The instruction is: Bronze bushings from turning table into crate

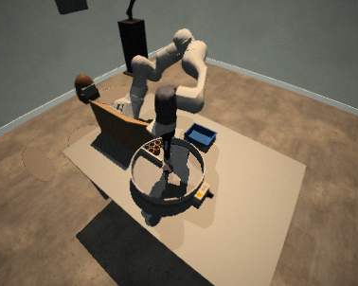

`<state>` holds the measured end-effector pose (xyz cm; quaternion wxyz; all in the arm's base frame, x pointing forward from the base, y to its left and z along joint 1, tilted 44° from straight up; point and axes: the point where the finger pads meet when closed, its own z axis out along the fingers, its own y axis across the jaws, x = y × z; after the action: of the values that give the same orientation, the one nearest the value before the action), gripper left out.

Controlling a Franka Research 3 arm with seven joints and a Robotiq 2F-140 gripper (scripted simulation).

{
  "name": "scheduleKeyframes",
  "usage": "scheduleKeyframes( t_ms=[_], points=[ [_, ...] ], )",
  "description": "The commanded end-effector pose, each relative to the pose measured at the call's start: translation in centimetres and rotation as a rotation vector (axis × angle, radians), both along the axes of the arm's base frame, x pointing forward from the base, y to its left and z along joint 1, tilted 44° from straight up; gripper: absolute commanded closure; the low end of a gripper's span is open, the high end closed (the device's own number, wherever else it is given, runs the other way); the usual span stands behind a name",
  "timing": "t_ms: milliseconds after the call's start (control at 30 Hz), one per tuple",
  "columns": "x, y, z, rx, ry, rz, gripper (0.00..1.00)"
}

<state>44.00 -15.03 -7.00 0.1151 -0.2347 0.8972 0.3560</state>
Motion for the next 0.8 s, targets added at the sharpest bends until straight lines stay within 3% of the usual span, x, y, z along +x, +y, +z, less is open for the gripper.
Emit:
scheduleKeyframes(
  t_ms=[0,367,767],
  points=[
    [0.2,-0.1,0.1,0.002,0.001,-0.007,1.0],
    [0.2,0.0,0.0,0.002,0.001,-0.007,1.0],
    [0.3,1.6,-1.7,0.002,0.001,-0.007,1.0]
  ],
)
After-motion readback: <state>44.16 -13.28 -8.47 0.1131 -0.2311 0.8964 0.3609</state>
